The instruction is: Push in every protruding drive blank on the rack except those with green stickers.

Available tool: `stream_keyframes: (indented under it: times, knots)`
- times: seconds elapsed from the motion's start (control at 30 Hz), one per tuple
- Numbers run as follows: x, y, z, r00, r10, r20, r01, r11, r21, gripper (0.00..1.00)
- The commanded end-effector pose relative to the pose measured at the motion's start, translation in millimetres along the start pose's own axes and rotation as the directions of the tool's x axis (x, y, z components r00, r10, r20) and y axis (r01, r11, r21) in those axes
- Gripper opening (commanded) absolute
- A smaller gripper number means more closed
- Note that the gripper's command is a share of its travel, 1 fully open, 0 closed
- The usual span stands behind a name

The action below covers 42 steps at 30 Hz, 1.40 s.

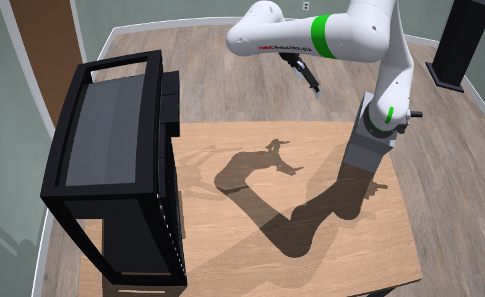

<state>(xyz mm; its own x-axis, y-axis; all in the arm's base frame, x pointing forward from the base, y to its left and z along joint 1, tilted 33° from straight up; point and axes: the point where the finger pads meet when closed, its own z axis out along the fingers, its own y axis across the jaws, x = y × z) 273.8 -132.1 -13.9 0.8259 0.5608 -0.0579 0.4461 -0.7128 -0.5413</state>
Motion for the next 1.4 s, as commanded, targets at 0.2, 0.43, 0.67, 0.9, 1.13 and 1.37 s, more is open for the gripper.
stream_keyframes:
  times: [0.2,0.43,0.67,0.9,1.13,1.37]
  knots:
    - [36,-25,-42,0.959,0.162,-0.233,-0.113,0.971,0.21,1.0]
    - [57,-39,-66,0.9,0.268,-0.343,-0.15,0.931,0.333,1.0]
    - [84,-57,-98,0.79,0.412,-0.454,-0.165,0.856,0.489,1.0]
    - [103,-69,-120,0.695,0.512,-0.505,-0.154,0.792,0.591,1.0]
    - [132,-88,-154,0.52,0.662,-0.54,-0.1,0.675,0.731,1.0]
    - [158,-105,-185,0.35,0.779,-0.52,-0.019,0.561,0.828,1.0]
